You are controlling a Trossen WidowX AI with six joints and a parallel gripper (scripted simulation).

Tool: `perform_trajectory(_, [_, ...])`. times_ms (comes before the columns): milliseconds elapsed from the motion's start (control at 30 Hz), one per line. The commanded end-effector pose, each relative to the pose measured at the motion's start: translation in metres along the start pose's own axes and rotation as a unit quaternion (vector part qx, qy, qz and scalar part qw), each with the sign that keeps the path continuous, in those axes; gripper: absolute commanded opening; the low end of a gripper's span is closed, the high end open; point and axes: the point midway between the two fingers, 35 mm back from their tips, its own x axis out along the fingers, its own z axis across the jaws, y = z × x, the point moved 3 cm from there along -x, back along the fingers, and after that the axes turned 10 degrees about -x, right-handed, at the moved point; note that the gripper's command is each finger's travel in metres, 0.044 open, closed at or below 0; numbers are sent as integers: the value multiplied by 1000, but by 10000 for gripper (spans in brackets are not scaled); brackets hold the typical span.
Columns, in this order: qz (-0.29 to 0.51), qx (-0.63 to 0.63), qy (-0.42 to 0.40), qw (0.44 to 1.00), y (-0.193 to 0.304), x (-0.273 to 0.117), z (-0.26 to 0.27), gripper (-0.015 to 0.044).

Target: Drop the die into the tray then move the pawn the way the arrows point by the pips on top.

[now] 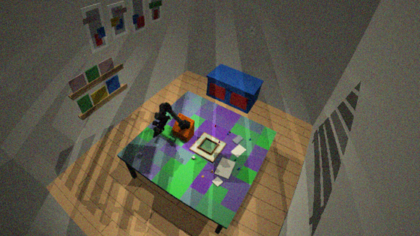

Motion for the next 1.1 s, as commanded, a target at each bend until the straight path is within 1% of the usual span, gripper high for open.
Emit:
perform_trajectory(0, [2, -9, 0, 1000, 2, 1, 2, 374])
perform_trajectory(33, [8, -35, -2, 999, 10, 3, 6, 348])
perform_trajectory(133, [44, -182, -10, 982, 55, 13, 27, 275])
perform_trajectory(233, [83, -332, -20, 939, 107, 23, 39, 275])
perform_trajectory(333, [125, -471, -34, 872, 159, 32, 42, 275])
perform_trajectory(433, [168, -596, -51, 784, 211, 37, 35, 275])
perform_trajectory(567, [226, -733, -77, 637, 276, 41, 12, 275])
perform_trajectory(733, [297, -851, -118, 418, 341, 40, -38, 275])
perform_trajectory(867, [353, -894, -158, 226, 378, 36, -89, 275])
perform_trajectory(900, [363, -897, -166, 190, 384, 35, -100, 275])
perform_trajectory(933, [369, -898, -171, 168, 387, 34, -106, 275])
perform_trajectory(967, [371, -898, -173, 160, 388, 33, -109, 275])
perform_trajectory(1067, [371, -898, -173, 160, 394, 32, -106, 275])
